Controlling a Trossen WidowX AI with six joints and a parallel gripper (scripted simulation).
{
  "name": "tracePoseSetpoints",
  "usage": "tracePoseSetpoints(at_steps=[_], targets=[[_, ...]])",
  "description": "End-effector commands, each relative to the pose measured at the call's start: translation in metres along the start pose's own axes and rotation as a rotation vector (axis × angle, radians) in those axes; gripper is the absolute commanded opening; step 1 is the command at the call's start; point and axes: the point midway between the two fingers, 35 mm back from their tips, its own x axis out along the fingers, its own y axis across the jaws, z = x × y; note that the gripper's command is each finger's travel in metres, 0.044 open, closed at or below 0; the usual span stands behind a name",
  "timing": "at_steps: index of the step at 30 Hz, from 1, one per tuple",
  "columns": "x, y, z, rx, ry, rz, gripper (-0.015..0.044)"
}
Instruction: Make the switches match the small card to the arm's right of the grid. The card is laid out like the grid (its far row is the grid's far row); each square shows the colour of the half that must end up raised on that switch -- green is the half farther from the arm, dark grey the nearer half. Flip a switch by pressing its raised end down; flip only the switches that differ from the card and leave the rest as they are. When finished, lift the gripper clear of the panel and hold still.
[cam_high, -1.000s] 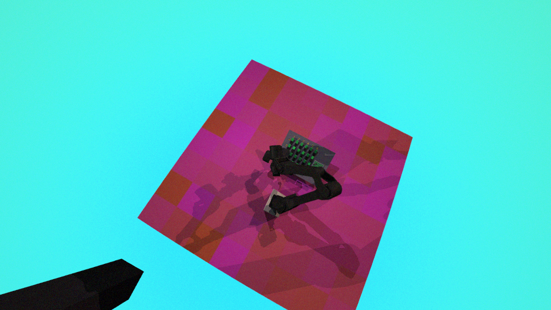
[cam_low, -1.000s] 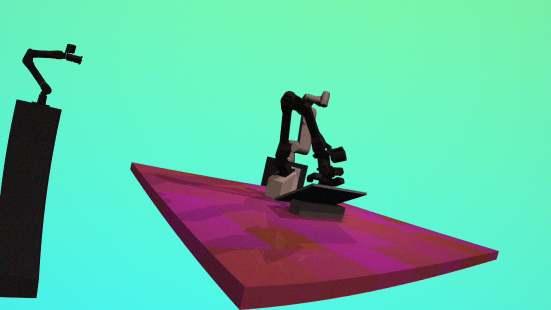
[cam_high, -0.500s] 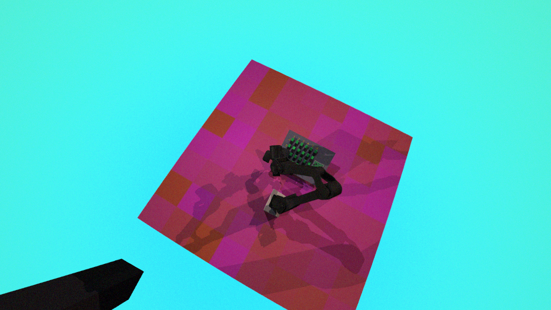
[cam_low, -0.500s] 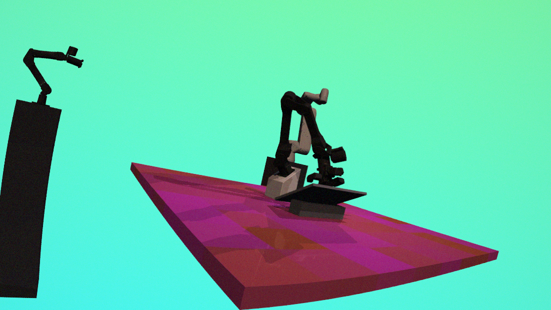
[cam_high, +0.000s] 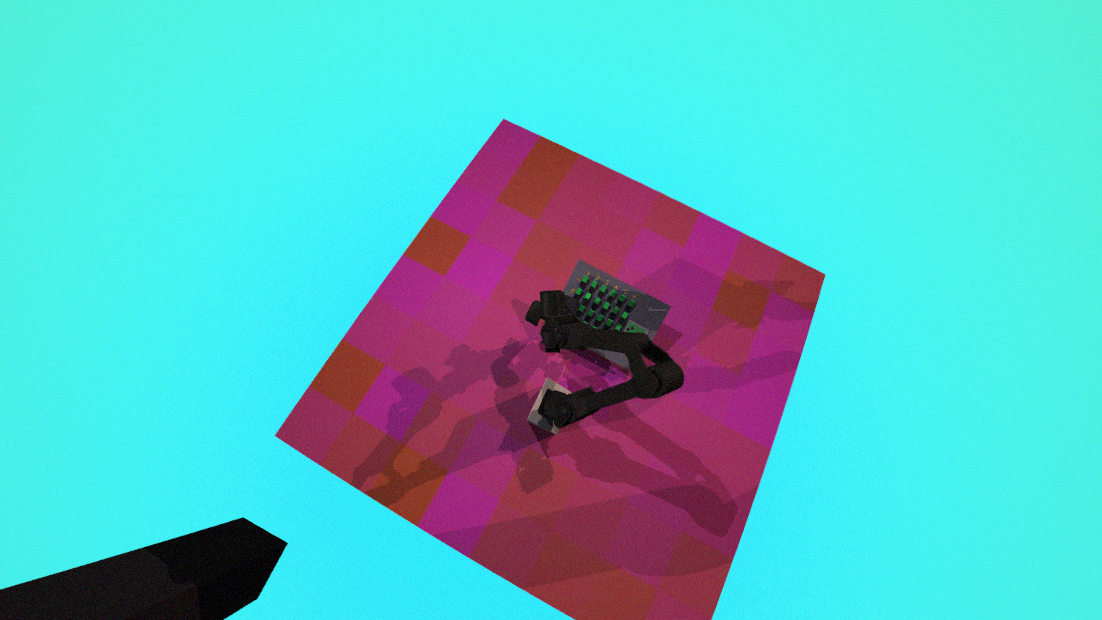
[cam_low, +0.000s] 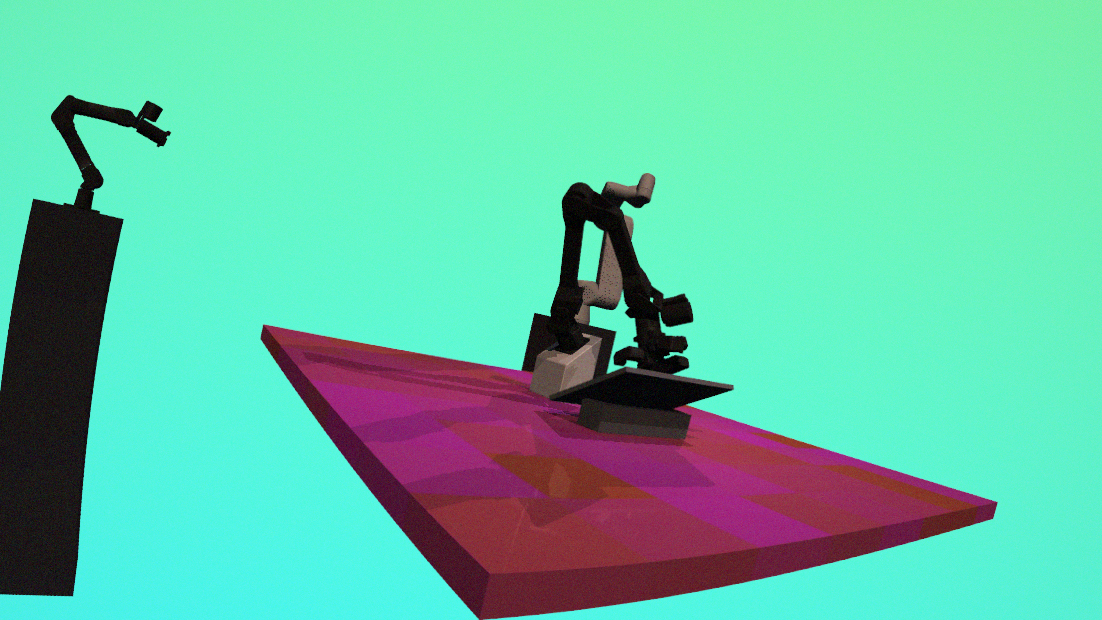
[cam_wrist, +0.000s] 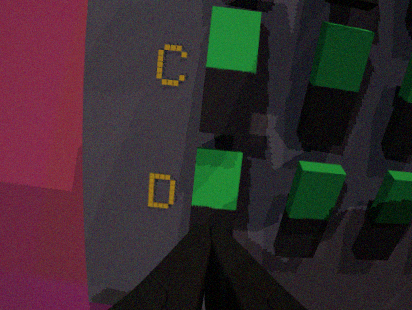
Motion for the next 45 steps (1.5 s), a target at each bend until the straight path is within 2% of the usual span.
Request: tracePoseSetpoints(at_steps=[1, 21, 30, 37, 40, 45], targets=[[0.001, -0.001, 0.000, -0.005, 0.000, -0.004, 0.0000], [0.002, 0.000, 0.000, 0.000, 0.000, 0.000, 0.0000], [-0.060, 0.001, 0.002, -0.006, 0.027, 0.000, 0.0000], [-0.062, 0.000, 0.002, -0.005, 0.028, -0.001, 0.0000], [-0.063, -0.010, 0.019, -0.005, 0.031, 0.005, 0.0000], [-0.066, -0.066, 0.068, -0.006, 0.028, -0.001, 0.0000]])
